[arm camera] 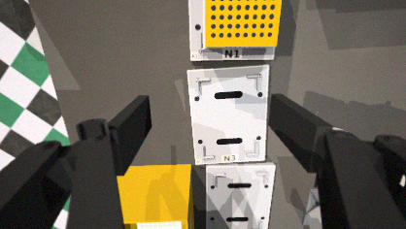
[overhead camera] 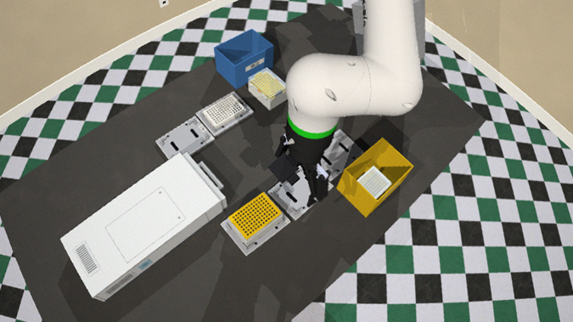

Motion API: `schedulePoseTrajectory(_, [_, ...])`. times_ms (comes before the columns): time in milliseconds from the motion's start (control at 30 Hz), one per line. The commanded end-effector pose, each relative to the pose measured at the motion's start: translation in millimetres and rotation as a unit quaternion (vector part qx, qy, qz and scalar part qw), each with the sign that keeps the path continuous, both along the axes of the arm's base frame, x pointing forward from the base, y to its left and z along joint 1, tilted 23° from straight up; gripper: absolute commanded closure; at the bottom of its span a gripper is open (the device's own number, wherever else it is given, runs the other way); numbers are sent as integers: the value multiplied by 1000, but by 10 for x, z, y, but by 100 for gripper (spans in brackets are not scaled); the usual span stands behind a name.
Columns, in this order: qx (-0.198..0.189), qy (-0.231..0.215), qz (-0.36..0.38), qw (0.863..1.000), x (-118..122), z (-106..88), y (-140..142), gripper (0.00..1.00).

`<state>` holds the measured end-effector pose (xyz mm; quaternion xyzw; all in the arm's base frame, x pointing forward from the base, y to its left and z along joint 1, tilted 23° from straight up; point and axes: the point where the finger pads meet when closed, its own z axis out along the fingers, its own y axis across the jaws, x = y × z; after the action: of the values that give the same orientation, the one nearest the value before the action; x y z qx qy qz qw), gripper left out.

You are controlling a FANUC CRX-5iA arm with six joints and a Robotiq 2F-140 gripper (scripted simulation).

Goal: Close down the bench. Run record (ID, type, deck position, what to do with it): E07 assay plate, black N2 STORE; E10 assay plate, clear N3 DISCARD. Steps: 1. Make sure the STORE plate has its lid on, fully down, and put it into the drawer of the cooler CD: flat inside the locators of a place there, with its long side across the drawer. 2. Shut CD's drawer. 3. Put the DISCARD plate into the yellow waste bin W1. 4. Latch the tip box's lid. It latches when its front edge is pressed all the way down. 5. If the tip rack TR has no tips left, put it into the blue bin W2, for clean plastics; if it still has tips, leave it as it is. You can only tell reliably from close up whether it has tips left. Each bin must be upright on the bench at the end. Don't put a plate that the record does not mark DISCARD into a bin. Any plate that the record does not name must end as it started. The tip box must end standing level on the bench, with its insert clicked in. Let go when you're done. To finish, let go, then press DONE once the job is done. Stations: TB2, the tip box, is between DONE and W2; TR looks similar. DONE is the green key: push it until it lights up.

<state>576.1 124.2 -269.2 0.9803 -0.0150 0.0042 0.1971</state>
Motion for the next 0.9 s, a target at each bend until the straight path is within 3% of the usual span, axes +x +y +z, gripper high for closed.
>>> schedulePoseTrajectory(0, [0,0,0,1000,179,41,-48,30])
schedulePoseTrajectory(867, [0,0,0,1000,996,217,-328,30])
